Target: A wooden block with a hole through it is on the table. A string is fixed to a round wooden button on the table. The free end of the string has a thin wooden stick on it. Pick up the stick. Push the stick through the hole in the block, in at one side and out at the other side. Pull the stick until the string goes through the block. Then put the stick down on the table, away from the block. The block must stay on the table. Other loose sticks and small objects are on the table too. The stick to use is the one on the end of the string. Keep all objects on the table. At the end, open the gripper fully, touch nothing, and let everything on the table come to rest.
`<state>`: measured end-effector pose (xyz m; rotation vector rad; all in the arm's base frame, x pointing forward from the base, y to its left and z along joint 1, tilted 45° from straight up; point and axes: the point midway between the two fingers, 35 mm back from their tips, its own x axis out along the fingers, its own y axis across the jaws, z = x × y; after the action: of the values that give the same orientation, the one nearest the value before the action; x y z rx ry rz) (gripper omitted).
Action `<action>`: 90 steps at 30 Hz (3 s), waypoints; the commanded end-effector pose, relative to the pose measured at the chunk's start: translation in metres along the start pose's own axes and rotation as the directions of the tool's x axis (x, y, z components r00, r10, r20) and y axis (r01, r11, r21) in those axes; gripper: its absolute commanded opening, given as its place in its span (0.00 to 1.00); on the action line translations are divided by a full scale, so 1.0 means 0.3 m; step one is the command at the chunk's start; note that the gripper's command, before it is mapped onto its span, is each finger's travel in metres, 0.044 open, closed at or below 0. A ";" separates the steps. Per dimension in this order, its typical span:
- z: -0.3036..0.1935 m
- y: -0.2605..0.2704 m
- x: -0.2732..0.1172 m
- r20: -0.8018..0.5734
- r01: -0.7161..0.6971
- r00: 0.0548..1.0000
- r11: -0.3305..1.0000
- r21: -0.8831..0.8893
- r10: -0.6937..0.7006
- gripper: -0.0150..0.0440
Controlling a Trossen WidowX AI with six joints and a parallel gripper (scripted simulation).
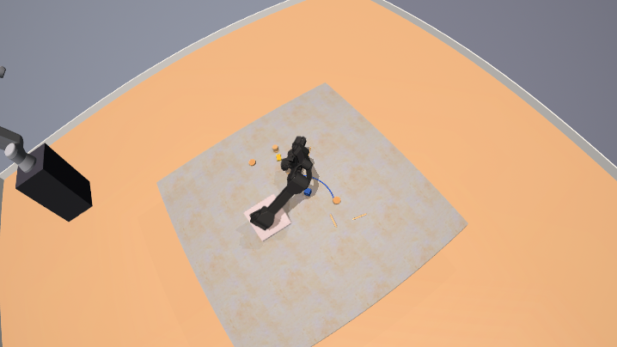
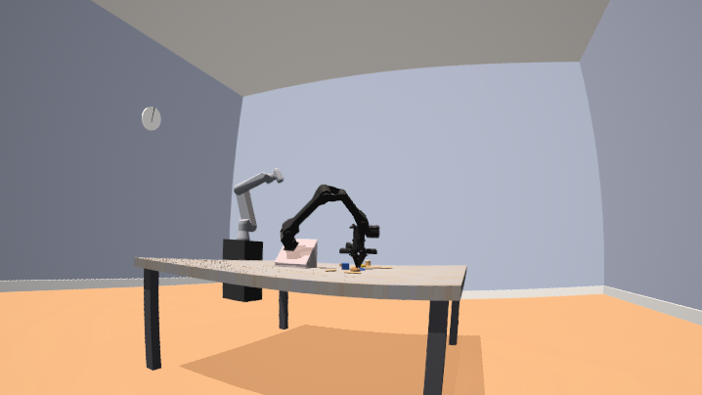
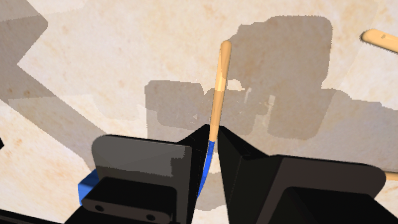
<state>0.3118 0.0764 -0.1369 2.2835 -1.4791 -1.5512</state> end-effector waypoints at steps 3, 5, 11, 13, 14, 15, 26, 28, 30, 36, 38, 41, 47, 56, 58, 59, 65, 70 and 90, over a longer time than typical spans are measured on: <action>-0.001 -0.001 -0.001 0.000 0.001 1.000 1.000 0.001 -0.001 0.25; -0.001 -0.001 -0.001 0.000 0.001 1.000 1.000 0.001 -0.001 0.25; -0.001 -0.002 -0.016 0.000 0.001 1.000 1.000 0.000 -0.001 0.25; -0.001 -0.003 -0.024 0.000 0.001 1.000 1.000 0.000 -0.001 0.25; -0.001 -0.003 -0.028 0.001 0.001 1.000 1.000 0.000 -0.001 0.25; -0.001 -0.004 -0.033 0.001 0.001 1.000 1.000 0.000 -0.001 0.25; -0.001 -0.006 -0.080 0.002 0.002 1.000 1.000 0.000 -0.002 0.25; 0.000 -0.006 -0.089 0.002 0.002 1.000 1.000 0.000 -0.002 0.25; 0.000 -0.006 -0.098 0.002 0.002 1.000 1.000 0.000 -0.002 0.25; 0.000 -0.006 -0.124 0.002 0.003 1.000 1.000 0.000 -0.003 0.25; 0.000 -0.006 -0.133 0.002 0.003 1.000 1.000 0.000 -0.003 0.25; 0.001 -0.006 -0.146 0.002 0.002 1.000 1.000 0.000 -0.002 0.25; 0.001 -0.004 -0.173 0.002 0.002 1.000 1.000 0.000 -0.002 0.25; 0.002 -0.002 -0.202 0.003 0.002 1.000 1.000 0.000 -0.002 0.25; 0.003 0.004 -0.186 -0.001 -0.008 1.000 1.000 -0.006 0.008 0.25; 0.003 0.004 -0.186 -0.001 -0.007 1.000 1.000 -0.006 0.007 0.25; 0.002 0.003 -0.188 -0.002 -0.006 1.000 1.000 -0.005 0.006 0.25; -0.009 0.000 -0.189 -0.001 -0.005 1.000 0.992 0.124 0.005 0.25; -0.069 -0.014 -0.193 0.000 -0.001 1.000 0.649 0.760 0.002 0.25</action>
<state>0.3210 0.1093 -0.0898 2.5762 -2.3758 -1.0965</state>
